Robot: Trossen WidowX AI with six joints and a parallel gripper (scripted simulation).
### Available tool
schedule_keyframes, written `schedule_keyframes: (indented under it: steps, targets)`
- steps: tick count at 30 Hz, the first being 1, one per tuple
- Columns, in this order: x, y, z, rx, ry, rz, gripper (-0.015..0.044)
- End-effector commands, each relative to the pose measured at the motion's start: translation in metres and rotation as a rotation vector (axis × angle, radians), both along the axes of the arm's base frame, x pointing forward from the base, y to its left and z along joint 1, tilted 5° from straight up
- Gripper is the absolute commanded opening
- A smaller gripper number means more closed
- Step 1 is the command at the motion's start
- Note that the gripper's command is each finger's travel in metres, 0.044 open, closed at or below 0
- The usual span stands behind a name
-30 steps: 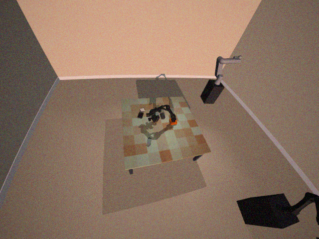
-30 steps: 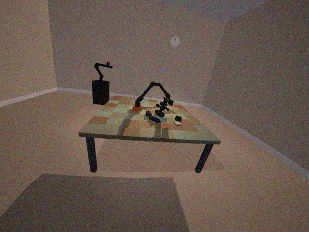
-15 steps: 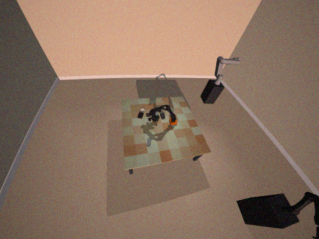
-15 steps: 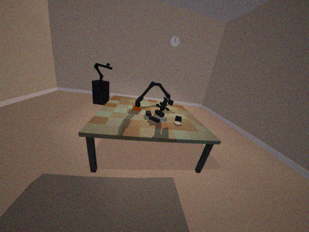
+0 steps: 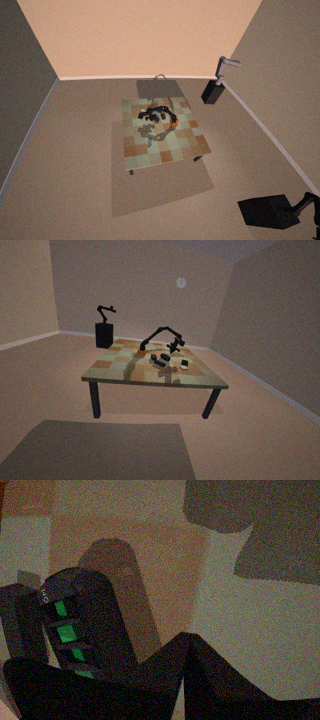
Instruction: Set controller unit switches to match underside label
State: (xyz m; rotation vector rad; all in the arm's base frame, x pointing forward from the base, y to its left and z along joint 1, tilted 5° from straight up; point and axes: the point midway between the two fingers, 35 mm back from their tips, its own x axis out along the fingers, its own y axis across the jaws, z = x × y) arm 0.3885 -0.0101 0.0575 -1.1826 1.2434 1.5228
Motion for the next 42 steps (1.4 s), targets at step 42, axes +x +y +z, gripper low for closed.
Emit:
schedule_keyframes:
  steps: [42]
  targets:
    - [-0.101, -0.15, -0.03, 0.167, -0.561, 0.377, 0.0]
